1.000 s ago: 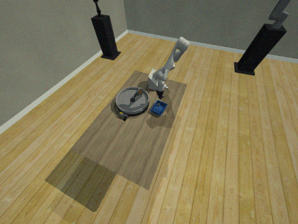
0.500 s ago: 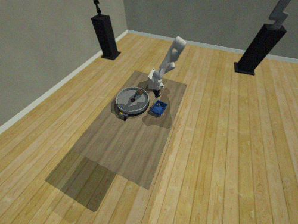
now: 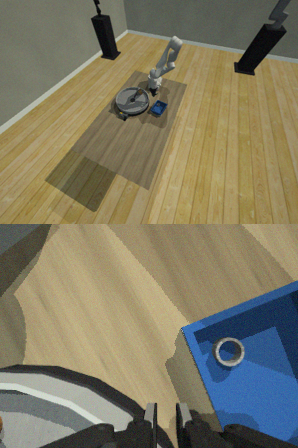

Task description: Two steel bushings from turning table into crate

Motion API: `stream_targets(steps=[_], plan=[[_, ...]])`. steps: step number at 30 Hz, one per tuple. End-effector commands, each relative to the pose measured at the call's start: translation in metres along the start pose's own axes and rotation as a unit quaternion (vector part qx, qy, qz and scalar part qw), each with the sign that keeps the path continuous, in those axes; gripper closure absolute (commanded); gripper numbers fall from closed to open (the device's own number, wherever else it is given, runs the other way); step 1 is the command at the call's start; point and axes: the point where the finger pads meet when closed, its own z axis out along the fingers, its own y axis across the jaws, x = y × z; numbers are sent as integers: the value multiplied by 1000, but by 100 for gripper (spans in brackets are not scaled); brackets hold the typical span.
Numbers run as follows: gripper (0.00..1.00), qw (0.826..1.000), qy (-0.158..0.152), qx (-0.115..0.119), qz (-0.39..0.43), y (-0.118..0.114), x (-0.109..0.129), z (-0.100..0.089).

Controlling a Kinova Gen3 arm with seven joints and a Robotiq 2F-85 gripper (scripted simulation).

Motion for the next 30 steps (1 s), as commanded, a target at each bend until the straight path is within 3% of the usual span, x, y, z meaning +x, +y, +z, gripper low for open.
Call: stream_targets(steps=[1, 11, 16, 28, 30], plan=[[86, 1000, 4, -7, 15, -12, -5, 2], [86, 1000, 4, -7, 15, -12, -5, 2], [86, 1000, 3, -7, 15, -60, -24, 6], [86, 1000, 3, -7, 15, -60, -24, 6], [86, 1000, 3, -7, 15, -79, -32, 7]])
